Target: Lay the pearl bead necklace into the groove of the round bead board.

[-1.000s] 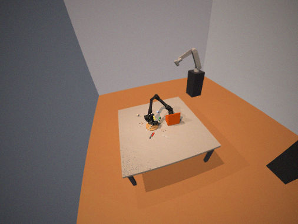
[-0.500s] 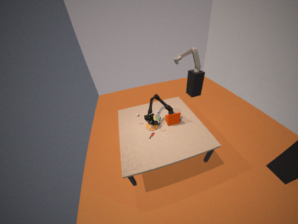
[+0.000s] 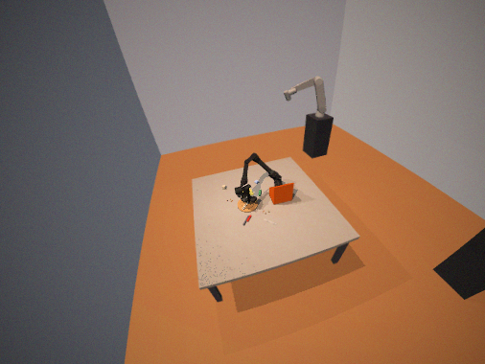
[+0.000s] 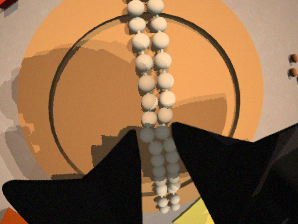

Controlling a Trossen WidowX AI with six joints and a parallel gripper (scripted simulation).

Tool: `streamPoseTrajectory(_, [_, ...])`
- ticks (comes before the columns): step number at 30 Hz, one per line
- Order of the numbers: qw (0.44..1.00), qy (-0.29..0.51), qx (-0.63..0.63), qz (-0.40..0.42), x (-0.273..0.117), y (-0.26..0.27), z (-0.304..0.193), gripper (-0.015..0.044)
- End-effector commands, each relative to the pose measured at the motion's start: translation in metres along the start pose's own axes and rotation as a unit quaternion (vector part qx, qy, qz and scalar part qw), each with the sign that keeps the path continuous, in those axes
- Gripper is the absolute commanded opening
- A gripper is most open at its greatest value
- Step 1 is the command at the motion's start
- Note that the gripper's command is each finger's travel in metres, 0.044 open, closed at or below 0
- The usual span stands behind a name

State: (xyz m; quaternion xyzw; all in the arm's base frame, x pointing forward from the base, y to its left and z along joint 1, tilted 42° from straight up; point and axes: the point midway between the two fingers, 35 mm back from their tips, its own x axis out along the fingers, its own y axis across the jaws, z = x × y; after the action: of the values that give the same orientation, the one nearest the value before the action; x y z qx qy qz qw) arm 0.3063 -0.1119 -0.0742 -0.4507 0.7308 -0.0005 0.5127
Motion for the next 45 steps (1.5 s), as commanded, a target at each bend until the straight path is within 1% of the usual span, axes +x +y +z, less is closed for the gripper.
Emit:
streamPoseTrajectory(1, [1.0, -0.001, 0.001, -0.001, 0.0, -0.001, 0.0, 0.0])
streamPoseTrajectory(31, [1.0, 0.002, -0.002, -0.001, -0.006, 0.0, 0.0, 0.0])
streamPoseTrajectory(37, [1.0, 0.002, -0.003, -0.001, -0.006, 0.012, -0.002, 0.0])
streamPoseTrajectory(45, [1.0, 0.002, -0.003, -0.001, -0.003, 0.013, -0.002, 0.0])
